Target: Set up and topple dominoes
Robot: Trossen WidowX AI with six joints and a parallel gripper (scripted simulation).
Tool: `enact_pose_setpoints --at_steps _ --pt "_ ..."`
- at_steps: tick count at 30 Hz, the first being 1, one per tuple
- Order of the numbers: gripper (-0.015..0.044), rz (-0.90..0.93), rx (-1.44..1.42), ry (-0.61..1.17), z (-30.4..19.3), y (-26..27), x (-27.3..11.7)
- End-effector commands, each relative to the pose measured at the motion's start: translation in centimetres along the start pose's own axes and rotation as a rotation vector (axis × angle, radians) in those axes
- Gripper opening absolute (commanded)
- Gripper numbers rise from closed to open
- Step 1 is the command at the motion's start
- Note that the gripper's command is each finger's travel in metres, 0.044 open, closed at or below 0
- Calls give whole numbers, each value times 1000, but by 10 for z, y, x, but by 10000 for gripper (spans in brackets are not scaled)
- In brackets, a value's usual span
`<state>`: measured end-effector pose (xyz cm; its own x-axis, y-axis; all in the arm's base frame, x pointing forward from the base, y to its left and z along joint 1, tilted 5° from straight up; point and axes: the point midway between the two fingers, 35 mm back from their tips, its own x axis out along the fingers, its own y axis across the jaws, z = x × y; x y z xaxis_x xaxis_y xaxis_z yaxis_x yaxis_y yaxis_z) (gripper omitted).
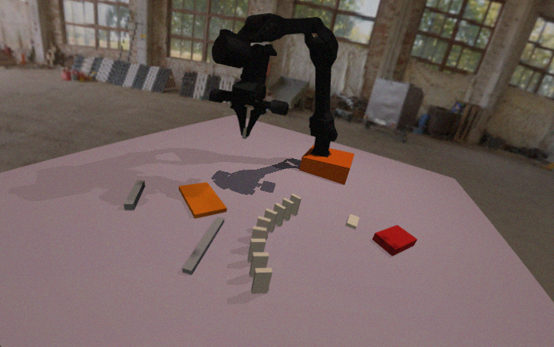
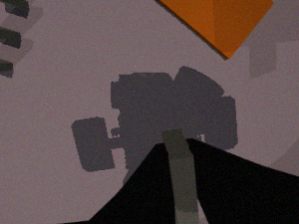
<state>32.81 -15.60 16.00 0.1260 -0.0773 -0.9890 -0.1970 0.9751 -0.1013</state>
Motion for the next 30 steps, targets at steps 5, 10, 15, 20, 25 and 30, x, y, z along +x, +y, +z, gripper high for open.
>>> enact_pose_setpoints --at_steps 5,10,15,20,25,30 --pt "23 18 78 -144 12 -11 21" --pt "23 25 120 -245 19 -19 32" --pt "23 30 157 -345 24 -27 41" --pt "23 35 190 -446 28 -35 48" --pt "23 38 212 -544 31 -41 53" --pt "23 41 225 -640 31 -46 57"
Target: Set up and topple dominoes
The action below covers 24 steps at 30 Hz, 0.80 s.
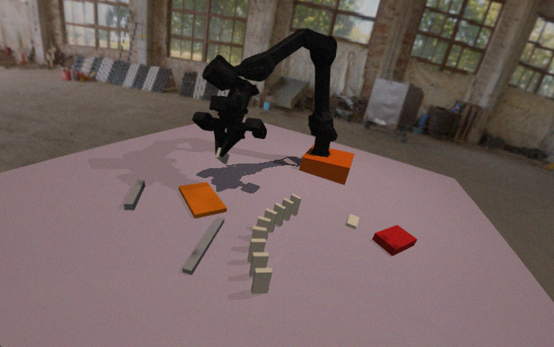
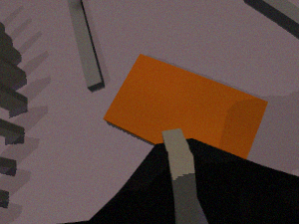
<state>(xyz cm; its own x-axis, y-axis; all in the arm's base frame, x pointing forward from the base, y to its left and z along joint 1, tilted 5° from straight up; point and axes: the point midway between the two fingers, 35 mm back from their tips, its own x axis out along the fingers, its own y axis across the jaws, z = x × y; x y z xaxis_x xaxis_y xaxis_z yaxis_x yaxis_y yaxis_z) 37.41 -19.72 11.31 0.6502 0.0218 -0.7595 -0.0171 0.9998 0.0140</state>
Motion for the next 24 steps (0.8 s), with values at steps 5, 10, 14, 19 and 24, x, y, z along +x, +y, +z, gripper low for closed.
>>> enact_pose_setpoints --at_steps 5,10,14,19,24 --pt "23 19 18 -144 -1 -5 2" --pt "23 30 20 -237 -3 -8 0" --pt "23 39 17 -309 -5 -9 -3" --pt "23 52 6 -394 -9 -9 -9" --pt "23 66 -12 -475 -14 -7 -16"
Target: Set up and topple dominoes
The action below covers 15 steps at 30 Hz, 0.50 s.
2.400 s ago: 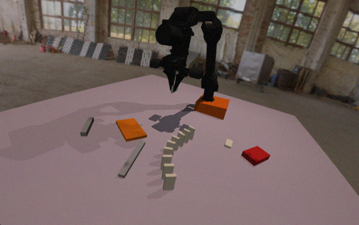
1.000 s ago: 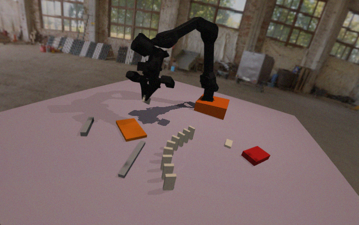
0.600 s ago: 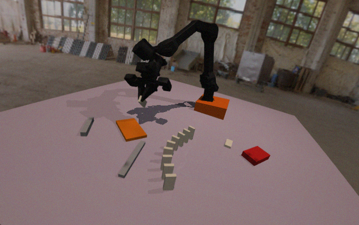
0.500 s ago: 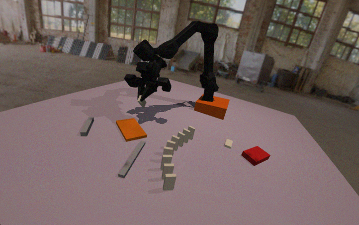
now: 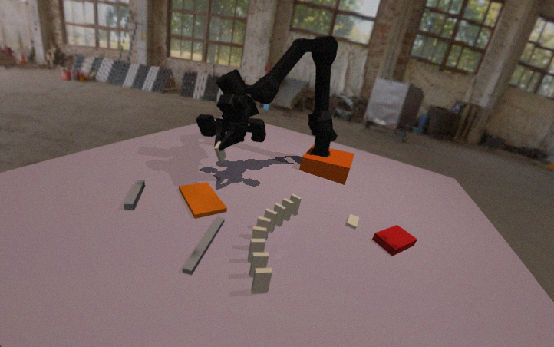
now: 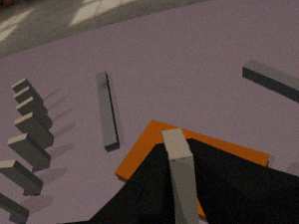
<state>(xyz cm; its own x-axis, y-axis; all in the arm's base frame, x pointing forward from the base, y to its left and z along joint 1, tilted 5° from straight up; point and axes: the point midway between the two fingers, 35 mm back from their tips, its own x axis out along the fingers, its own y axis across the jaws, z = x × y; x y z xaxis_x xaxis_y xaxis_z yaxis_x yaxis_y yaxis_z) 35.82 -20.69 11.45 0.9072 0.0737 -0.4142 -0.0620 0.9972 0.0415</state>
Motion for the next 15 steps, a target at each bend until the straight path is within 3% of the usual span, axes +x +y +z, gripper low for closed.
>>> enact_pose_setpoints --at_steps 1,15 --pt "23 18 -9 -57 -1 4 -7" --pt "23 78 -92 -251 -7 23 -40"
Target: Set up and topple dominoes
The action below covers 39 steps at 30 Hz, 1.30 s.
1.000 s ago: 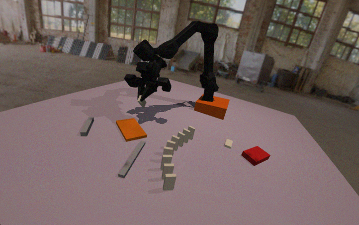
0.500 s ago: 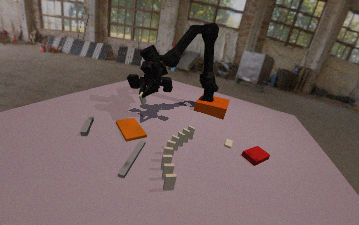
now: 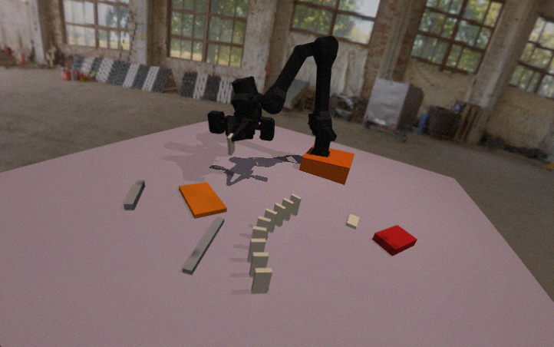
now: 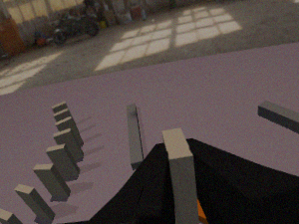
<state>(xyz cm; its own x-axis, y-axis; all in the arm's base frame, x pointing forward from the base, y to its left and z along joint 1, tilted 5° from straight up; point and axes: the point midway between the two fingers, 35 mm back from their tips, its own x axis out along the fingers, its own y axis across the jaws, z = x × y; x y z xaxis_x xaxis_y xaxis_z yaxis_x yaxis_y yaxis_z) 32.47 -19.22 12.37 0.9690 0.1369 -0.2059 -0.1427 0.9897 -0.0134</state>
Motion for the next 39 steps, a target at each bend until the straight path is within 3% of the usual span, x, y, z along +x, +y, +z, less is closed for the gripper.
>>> enact_pose_setpoints --at_steps 1,12,39 --pt "23 23 -21 -45 1 9 -9" --pt "23 77 -100 -143 1 35 -36" --pt "23 70 -94 -131 -24 28 -24"
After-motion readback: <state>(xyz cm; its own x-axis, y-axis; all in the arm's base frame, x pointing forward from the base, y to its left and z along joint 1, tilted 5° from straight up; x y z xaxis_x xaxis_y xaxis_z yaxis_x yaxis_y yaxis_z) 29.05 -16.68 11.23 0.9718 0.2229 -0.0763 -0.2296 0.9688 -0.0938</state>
